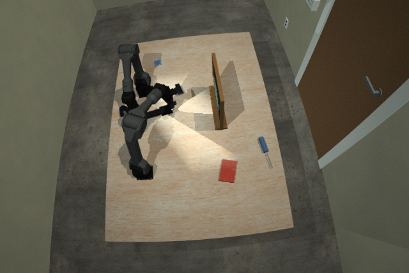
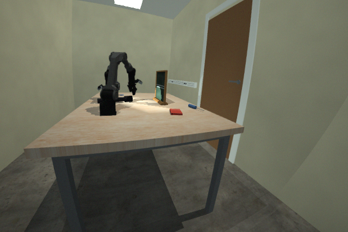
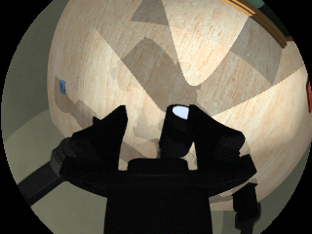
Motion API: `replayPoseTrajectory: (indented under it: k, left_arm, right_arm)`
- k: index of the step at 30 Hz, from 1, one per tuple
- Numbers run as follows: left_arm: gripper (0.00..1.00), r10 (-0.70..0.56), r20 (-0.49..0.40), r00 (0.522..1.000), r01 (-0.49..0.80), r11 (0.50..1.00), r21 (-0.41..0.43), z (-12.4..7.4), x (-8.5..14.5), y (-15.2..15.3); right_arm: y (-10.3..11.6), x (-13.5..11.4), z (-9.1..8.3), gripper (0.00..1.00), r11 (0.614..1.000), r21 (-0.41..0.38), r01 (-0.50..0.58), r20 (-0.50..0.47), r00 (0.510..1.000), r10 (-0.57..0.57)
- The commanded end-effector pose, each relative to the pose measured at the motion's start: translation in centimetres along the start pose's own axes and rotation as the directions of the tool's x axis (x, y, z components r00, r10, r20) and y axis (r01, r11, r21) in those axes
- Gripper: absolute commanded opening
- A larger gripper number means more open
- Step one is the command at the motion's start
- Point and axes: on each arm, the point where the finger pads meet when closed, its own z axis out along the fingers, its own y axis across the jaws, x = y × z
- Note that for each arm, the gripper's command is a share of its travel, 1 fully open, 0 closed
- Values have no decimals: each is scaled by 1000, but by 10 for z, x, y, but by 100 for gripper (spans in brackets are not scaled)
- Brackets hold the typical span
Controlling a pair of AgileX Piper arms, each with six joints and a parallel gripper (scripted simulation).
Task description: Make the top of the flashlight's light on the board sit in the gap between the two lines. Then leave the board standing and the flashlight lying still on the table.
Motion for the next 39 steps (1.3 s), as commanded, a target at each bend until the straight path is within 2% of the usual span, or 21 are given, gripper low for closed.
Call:
replayPoseTrajectory:
  k: [1, 7, 12, 18, 19, 23, 27, 33, 34, 35, 39]
  left_arm:
    - [37, 0, 0, 1000, 0, 1000, -1, 0, 0, 0]
    - [37, 0, 0, 1000, 0, 1000, -1, 0, 0, 0]
    - [37, 0, 0, 1000, 0, 1000, -1, 0, 0, 0]
    - [37, 0, 0, 1000, 0, 1000, -1, 0, 0, 0]
    - [37, 0, 0, 1000, 0, 1000, -1, 0, 0, 0]
    - [37, 0, 0, 1000, 0, 1000, -1, 0, 0, 0]
    - [37, 0, 0, 1000, 0, 1000, -1, 0, 0, 0]
    - [37, 0, 0, 1000, 0, 1000, -1, 0, 0, 0]
    - [37, 0, 0, 1000, 0, 1000, -1, 0, 0, 0]
    - [37, 0, 0, 1000, 0, 1000, -1, 0, 0, 0]
    - [37, 0, 0, 1000, 0, 1000, -1, 0, 0, 0]
  right_arm:
    - [1, -3, -1, 100, 1000, -15, 8, 13, 1000, -7]
    - [4, -14, -1, 100, 997, -61, 38, 62, 998, -34]
    - [8, -39, -6, 100, 984, -142, 107, 185, 980, -80]
    - [7, -65, -15, 100, 967, -190, 172, 319, 942, -105]
    - [6, -69, -17, 100, 964, -193, 184, 343, 933, -109]
    - [6, -65, -16, 100, 966, -190, 174, 324, 940, -106]
    - [4, -79, -22, 100, 958, -198, 209, 396, 911, -117]
    - [-6, -110, -43, 100, 941, -180, 287, 570, 810, -138]
    - [-1, -103, -37, 100, 943, -190, 274, 533, 835, -136]
    - [-2, -102, -37, 100, 944, -190, 270, 529, 838, -134]
    - [-5, -107, -41, 100, 942, -184, 279, 553, 822, -136]
